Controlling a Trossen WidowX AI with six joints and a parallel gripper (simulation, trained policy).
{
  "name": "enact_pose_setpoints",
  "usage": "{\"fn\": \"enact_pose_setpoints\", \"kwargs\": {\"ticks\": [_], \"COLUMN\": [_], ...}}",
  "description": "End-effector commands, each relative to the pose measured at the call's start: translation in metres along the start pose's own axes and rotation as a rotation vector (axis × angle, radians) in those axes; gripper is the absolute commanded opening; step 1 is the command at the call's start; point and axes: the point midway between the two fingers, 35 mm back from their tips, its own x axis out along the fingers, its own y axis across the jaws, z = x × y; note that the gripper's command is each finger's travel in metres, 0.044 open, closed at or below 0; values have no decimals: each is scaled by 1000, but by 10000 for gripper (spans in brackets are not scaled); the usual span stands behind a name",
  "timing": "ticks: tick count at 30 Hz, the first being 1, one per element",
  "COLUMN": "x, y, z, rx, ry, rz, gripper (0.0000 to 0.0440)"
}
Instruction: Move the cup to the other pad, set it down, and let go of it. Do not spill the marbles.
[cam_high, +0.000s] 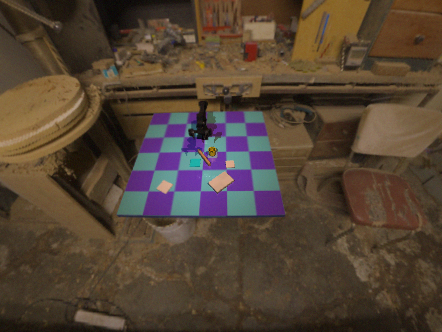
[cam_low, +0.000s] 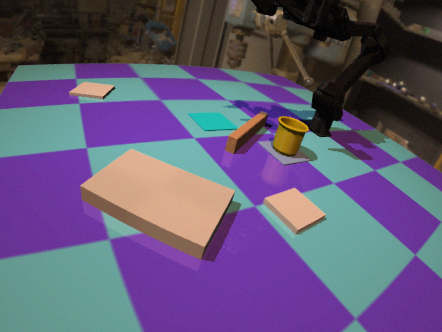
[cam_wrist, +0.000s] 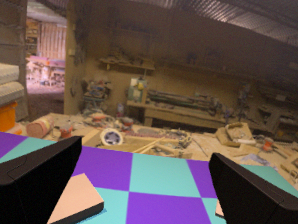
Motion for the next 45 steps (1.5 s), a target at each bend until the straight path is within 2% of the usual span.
{"fn": "enact_pose_setpoints", "kwargs": {"ticks": [1,11,13,19,29,45], "x": [-1,-6,-7,-10,-13,-20], "y": [1,7,9,15,28,48], "z": [0,-3,-5,-7,-6,-8], "rx": [1,34,46,100,215,416], "ry": [2,66,86,150,262,469], "rz": [3,29,33,54,81,83], "gripper": [374,111,71,70,153,141]}}
